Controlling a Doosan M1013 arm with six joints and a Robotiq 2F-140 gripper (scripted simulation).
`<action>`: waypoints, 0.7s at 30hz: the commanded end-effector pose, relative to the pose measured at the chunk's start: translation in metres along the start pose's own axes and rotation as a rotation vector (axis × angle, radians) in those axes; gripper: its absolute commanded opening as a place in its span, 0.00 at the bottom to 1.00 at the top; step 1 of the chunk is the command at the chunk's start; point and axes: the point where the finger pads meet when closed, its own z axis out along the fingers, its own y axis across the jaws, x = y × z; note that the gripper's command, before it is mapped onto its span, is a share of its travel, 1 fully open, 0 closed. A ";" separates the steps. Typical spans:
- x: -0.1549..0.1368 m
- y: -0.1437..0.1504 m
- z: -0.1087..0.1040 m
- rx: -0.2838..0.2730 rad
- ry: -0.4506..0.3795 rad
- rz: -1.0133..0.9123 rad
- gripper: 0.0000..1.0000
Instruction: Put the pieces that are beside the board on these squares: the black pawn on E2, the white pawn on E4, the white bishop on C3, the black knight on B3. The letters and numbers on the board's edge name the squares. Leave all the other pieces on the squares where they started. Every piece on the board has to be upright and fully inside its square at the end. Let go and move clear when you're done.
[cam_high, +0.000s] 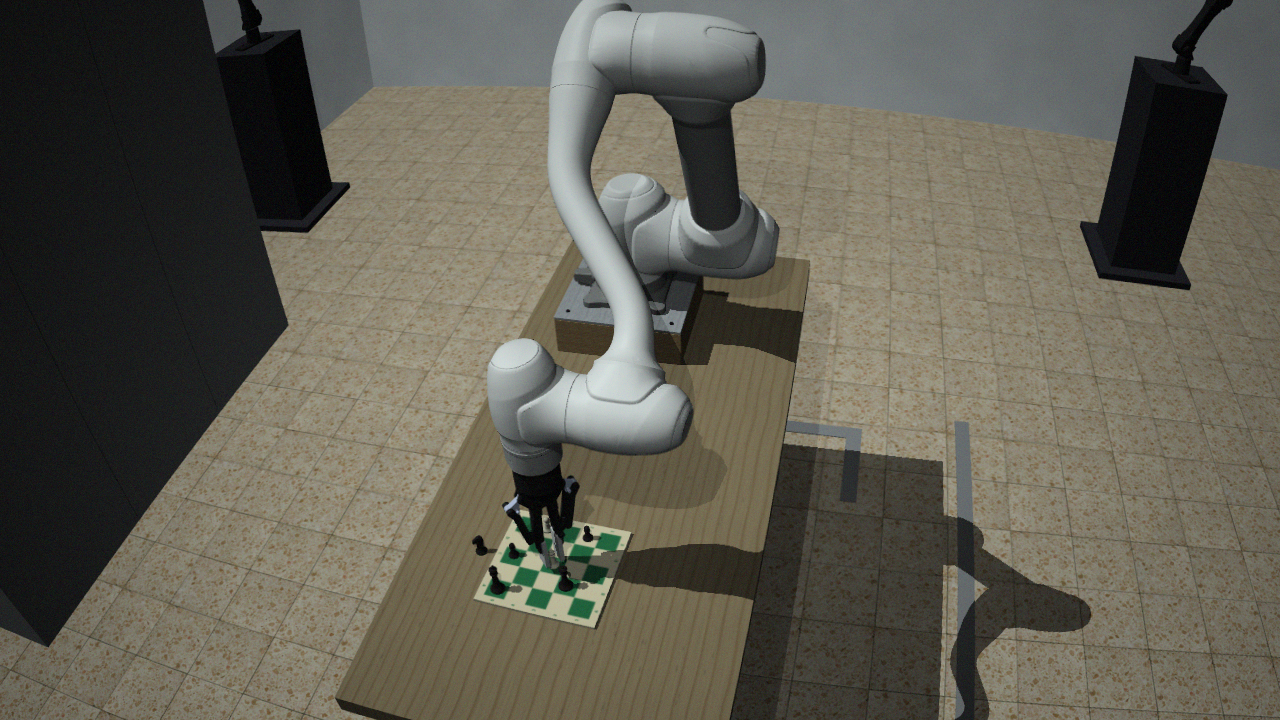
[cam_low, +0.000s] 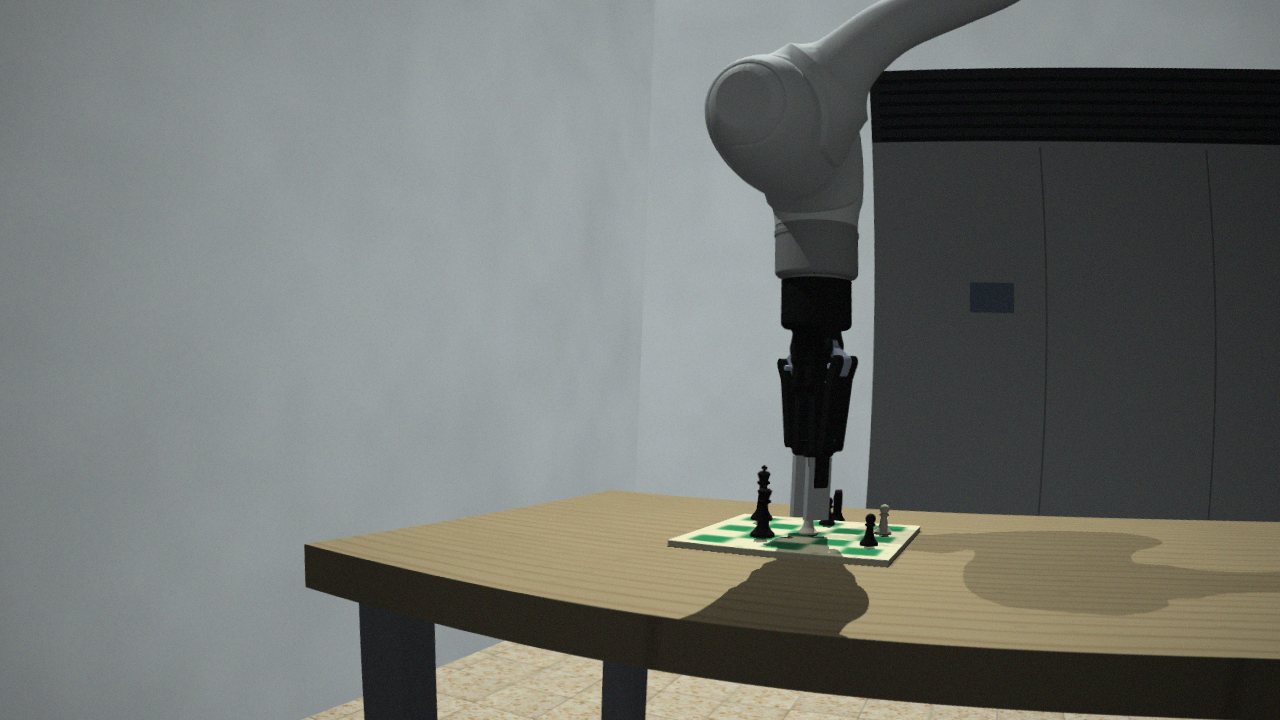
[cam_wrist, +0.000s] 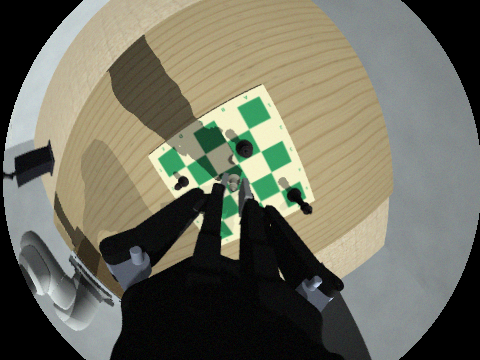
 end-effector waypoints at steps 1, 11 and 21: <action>0.003 0.003 0.000 -0.005 0.005 0.001 0.22; 0.003 0.003 -0.001 -0.005 0.005 0.001 0.22; 0.003 0.003 -0.022 -0.005 0.005 0.001 0.22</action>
